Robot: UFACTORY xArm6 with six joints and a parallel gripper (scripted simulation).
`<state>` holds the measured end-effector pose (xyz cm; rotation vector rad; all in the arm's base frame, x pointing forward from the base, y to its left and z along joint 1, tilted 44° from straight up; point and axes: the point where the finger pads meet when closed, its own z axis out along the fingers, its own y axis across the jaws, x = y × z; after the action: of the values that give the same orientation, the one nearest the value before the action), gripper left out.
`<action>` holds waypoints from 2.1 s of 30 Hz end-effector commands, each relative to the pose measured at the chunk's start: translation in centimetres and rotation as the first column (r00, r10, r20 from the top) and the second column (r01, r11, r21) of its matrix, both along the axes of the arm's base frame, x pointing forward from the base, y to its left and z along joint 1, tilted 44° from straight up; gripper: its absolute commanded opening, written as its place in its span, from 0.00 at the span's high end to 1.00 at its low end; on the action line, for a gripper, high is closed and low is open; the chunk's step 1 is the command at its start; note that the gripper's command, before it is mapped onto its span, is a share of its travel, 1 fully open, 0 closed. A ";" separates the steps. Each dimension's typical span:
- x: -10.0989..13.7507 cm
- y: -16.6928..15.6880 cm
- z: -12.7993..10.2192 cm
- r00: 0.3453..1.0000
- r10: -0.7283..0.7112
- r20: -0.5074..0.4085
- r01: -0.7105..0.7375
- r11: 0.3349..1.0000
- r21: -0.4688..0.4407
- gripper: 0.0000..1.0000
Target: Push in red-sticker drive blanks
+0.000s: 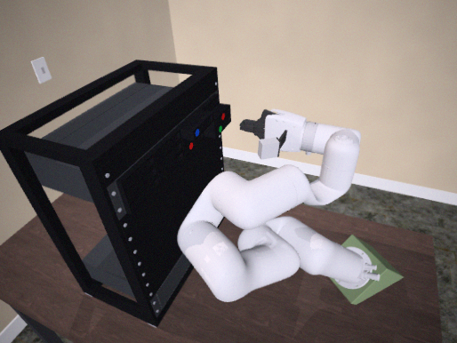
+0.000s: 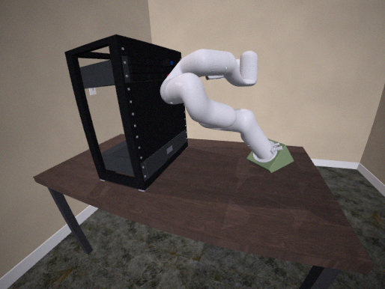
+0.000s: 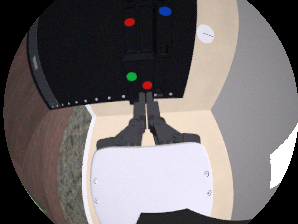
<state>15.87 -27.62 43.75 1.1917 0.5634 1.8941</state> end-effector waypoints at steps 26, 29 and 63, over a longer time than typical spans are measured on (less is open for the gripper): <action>5.0 -2.0 2.2 1.000 0.006 0.003 -0.006 1.000 -0.009 1.00; 5.0 -2.0 2.2 1.000 0.006 0.003 -0.006 1.000 -0.009 1.00; 5.5 -2.1 2.5 1.000 0.006 0.003 -0.006 1.000 -0.009 1.00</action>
<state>21.11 -29.72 46.03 1.1843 0.5719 1.8982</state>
